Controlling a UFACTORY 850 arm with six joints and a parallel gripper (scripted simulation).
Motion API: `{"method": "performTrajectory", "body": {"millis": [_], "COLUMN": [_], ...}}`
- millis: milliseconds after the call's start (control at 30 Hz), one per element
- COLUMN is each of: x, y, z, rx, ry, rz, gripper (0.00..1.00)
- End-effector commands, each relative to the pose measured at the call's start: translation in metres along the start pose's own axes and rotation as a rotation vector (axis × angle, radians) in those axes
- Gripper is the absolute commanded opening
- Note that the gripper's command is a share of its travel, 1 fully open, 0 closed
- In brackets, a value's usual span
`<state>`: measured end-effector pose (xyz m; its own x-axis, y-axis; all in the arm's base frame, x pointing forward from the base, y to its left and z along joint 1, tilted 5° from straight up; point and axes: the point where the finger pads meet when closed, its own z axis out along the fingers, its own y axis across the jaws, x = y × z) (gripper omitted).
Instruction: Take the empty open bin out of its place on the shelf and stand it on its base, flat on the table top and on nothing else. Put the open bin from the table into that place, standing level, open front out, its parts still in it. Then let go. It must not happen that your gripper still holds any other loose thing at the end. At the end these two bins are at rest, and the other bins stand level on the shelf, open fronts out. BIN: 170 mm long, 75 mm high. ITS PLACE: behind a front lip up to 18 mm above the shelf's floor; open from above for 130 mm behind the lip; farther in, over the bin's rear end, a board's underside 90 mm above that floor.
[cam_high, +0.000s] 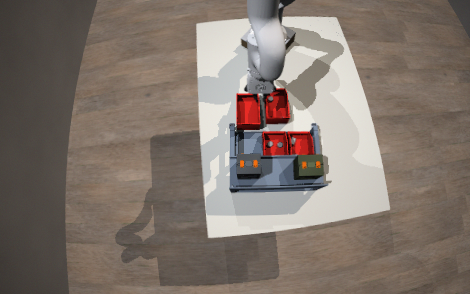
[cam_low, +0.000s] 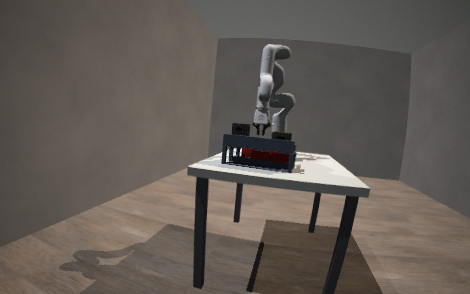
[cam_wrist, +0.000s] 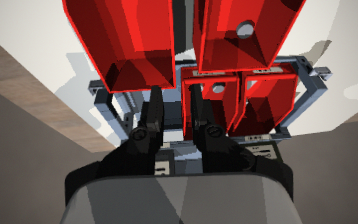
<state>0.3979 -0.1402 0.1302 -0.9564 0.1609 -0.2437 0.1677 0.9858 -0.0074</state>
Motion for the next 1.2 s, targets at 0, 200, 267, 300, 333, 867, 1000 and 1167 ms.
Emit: {"method": "performTrajectory", "body": {"millis": [0, 200, 267, 300, 333, 867, 1000, 1167], "x": [-0.001, -0.001, -0.001, -0.001, -0.001, 0.004, 0.006, 0.008], "y": [0.000, 0.000, 0.000, 0.000, 0.000, -0.001, -0.001, -0.001], "z": [-0.001, 0.000, 0.001, 0.001, 0.002, 0.030, 0.040, 0.050], "rx": [0.042, 0.042, 0.042, 0.042, 0.043, 0.043, 0.043, 0.043], "ry": [0.182, 0.182, 0.182, 0.182, 0.182, 0.182, 0.182, 0.182], "rz": [0.003, 0.003, 0.003, 0.003, 0.003, 0.003, 0.003, 0.003], "gripper": [0.26, 0.26, 0.26, 0.26, 0.26, 0.26, 0.26, 0.26]}}
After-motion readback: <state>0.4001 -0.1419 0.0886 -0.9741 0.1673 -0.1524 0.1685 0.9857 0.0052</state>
